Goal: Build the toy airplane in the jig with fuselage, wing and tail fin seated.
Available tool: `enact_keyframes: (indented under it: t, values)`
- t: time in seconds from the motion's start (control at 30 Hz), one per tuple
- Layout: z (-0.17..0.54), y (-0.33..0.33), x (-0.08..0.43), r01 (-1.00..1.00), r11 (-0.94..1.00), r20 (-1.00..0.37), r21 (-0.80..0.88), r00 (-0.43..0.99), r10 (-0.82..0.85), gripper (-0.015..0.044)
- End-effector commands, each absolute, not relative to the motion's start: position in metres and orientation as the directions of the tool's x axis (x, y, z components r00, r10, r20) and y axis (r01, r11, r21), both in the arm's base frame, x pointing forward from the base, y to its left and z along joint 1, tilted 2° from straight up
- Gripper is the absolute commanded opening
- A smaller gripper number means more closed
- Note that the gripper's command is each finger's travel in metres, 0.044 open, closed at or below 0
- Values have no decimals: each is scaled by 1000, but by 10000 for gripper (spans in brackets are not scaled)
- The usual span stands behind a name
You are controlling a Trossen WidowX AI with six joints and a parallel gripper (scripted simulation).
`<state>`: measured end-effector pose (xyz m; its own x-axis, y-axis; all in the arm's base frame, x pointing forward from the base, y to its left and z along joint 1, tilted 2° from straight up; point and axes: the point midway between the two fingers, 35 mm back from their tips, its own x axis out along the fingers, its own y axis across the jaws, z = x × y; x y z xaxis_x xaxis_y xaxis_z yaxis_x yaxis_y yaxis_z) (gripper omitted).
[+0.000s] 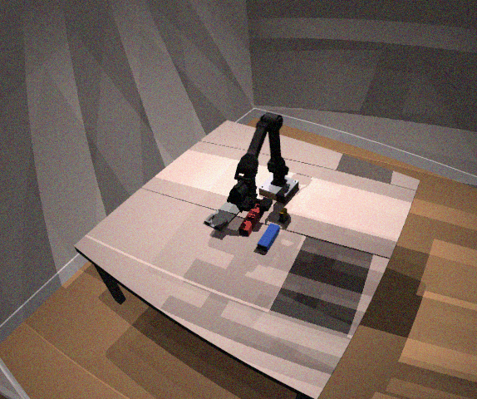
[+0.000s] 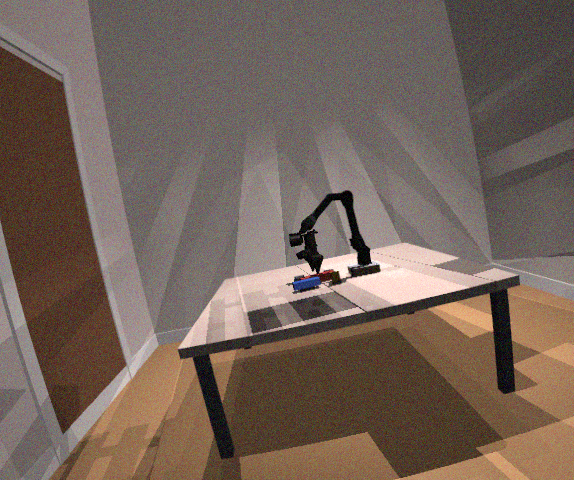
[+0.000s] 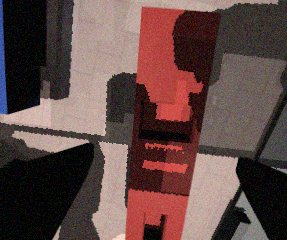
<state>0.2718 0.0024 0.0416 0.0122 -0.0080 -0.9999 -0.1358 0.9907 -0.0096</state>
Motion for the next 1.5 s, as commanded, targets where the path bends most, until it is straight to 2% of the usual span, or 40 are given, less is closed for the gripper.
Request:
enact_keyframes:
  t: [0.0, 0.8, 1.13, 1.37, 1.47]
  values:
    - [29, 2, 268, -130, 991, -1000, -12, -6, -12, 440]
    - [-3, 1, 267, -130, 991, -1000, -12, -6, -12, 440]
    - [-3, 1, 267, -130, 991, -1000, -12, -6, -12, 177]
    - [-3, 1, 267, -130, 991, -1000, -12, -6, -12, 131]
    - [-1, 1, 267, -130, 991, -1000, -12, -6, -12, 52]
